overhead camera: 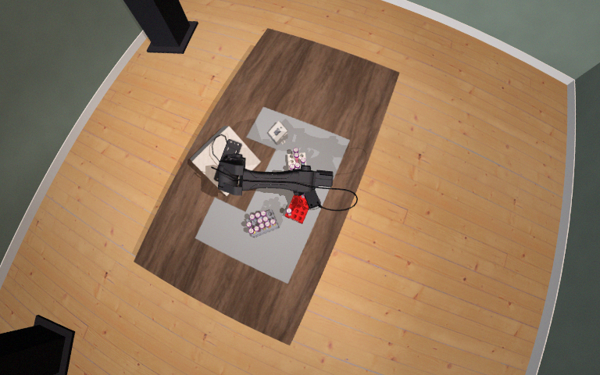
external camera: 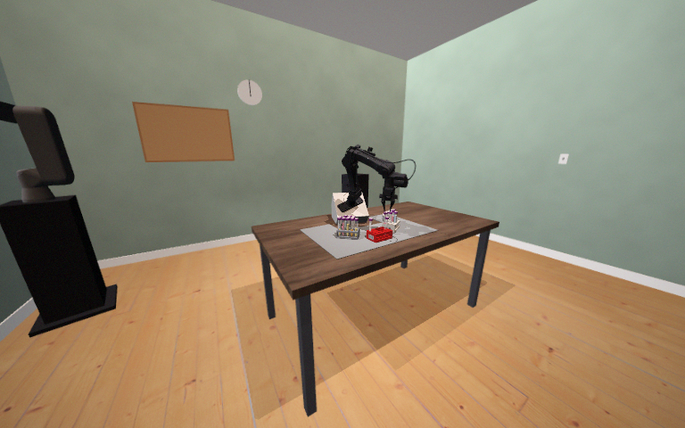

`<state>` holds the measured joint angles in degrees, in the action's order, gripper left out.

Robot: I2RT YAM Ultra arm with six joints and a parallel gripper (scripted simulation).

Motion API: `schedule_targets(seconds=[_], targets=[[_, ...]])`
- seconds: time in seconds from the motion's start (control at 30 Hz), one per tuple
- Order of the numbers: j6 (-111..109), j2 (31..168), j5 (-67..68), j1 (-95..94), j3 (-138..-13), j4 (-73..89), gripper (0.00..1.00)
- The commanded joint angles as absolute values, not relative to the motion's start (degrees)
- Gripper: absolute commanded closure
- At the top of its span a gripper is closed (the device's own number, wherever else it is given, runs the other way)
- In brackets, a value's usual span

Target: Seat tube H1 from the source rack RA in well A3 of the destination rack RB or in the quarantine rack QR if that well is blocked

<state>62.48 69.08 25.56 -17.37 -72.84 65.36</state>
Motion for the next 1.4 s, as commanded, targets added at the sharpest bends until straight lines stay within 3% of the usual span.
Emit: schedule_targets(seconds=[0.0,1.37], targets=[[60.84,68.63,24.96,-16.54,-71.45,62.44,0.70],[58.32,68.04,24.07,-14.23,-67.98,56.52,0.70]])
